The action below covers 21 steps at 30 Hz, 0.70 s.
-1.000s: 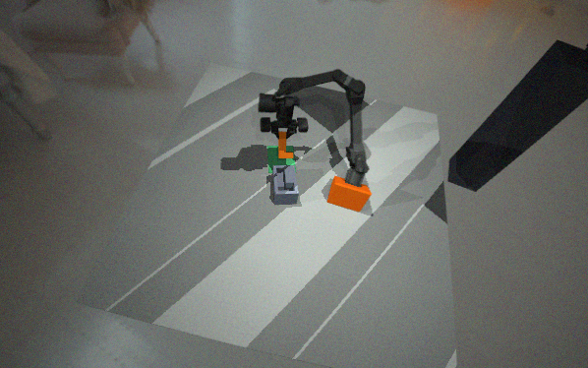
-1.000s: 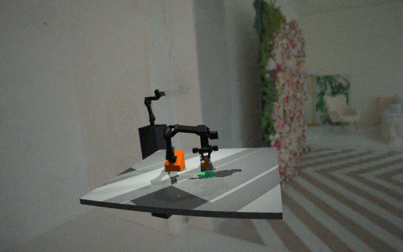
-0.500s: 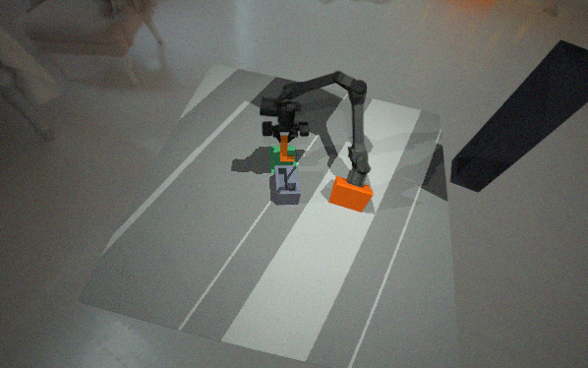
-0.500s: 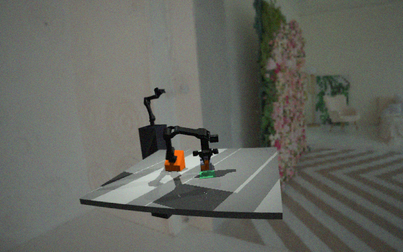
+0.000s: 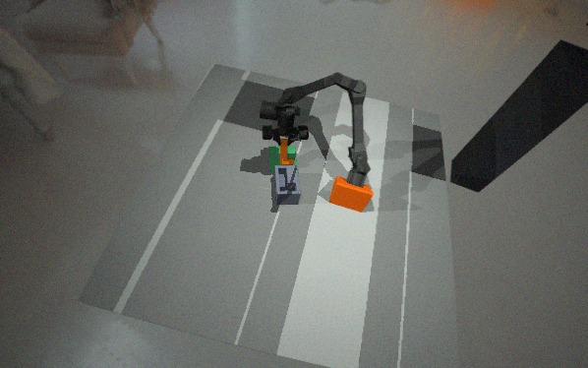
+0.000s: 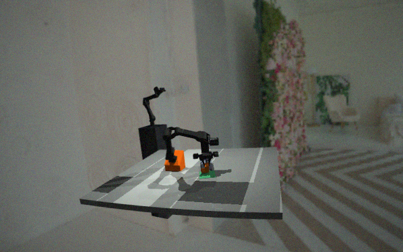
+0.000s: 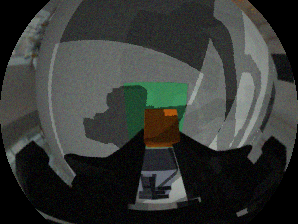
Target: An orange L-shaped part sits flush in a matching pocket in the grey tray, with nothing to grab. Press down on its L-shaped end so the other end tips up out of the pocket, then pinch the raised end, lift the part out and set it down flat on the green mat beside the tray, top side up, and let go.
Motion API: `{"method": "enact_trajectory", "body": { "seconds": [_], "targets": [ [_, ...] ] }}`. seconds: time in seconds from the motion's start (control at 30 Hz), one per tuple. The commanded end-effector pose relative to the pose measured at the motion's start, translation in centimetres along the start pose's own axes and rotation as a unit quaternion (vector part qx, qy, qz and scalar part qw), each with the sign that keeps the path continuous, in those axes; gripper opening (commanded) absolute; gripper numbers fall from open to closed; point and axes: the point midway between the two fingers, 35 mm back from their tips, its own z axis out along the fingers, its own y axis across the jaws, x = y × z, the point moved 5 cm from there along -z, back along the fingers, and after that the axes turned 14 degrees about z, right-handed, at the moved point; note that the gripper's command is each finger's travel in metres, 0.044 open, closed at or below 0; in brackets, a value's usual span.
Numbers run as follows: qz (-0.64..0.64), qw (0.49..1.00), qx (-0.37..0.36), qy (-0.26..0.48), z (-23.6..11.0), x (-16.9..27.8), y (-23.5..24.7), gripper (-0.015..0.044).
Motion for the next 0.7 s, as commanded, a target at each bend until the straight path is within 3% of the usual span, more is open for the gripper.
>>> {"method": "enact_trajectory", "body": {
  "seconds": [0.0, 0.6, 0.67],
  "targets": [
    [-0.004, 1.0, 0.002, -0.001, 0.23, 0.05, -0.13, 0.0],
    [-0.001, 1.0, 0.002, 0.0, 0.2, 0.05, -0.1, 0.0],
    [-0.001, 1.0, 0.002, 0.0, 0.2, 0.05, -0.1, 0.0052]
  ]
}}
